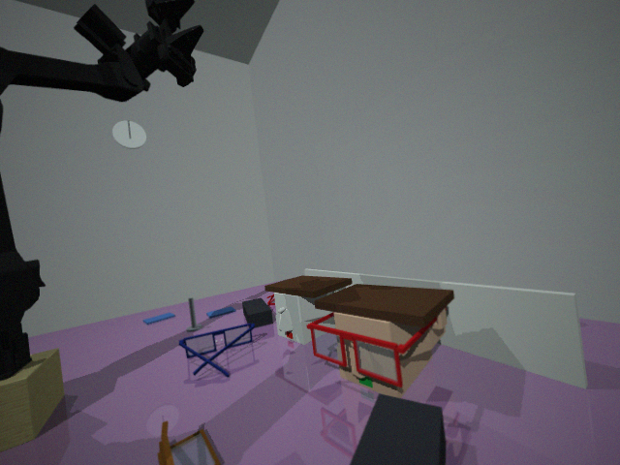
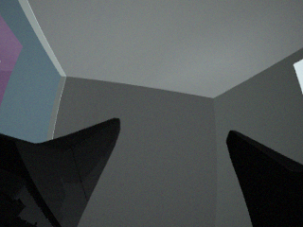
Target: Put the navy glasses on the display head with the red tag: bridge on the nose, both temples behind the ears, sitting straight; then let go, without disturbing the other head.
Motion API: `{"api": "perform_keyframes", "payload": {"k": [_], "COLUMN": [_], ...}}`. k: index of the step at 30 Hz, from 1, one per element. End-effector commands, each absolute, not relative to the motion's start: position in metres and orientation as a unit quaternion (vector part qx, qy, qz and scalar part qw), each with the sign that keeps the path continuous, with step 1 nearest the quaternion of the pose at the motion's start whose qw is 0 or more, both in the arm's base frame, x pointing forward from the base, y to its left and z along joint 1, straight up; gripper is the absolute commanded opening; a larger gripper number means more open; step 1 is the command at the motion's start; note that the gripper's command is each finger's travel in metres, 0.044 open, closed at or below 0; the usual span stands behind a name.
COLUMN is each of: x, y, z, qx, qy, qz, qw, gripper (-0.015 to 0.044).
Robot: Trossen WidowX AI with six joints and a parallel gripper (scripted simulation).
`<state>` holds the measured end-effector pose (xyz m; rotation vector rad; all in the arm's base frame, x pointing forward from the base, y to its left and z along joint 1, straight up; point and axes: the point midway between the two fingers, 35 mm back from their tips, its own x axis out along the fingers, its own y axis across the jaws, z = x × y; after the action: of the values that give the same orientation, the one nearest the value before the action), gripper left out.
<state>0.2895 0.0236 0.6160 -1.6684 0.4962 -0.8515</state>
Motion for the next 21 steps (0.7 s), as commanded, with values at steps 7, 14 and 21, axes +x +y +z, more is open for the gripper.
{"api": "perform_keyframes", "payload": {"k": [7,14,21], "x": [0.290,0.332,0.398], "y": [0.024,0.044,0.069], "z": [0.616,0.591,0.515], "qx": [-0.710,-0.718,-0.723], "qy": [0.211,0.154,0.094], "qz": [-0.362,-0.346,-0.255], "qw": [0.566,0.584,0.635], "gripper": [0.0440,0.0282,0.0200]}}
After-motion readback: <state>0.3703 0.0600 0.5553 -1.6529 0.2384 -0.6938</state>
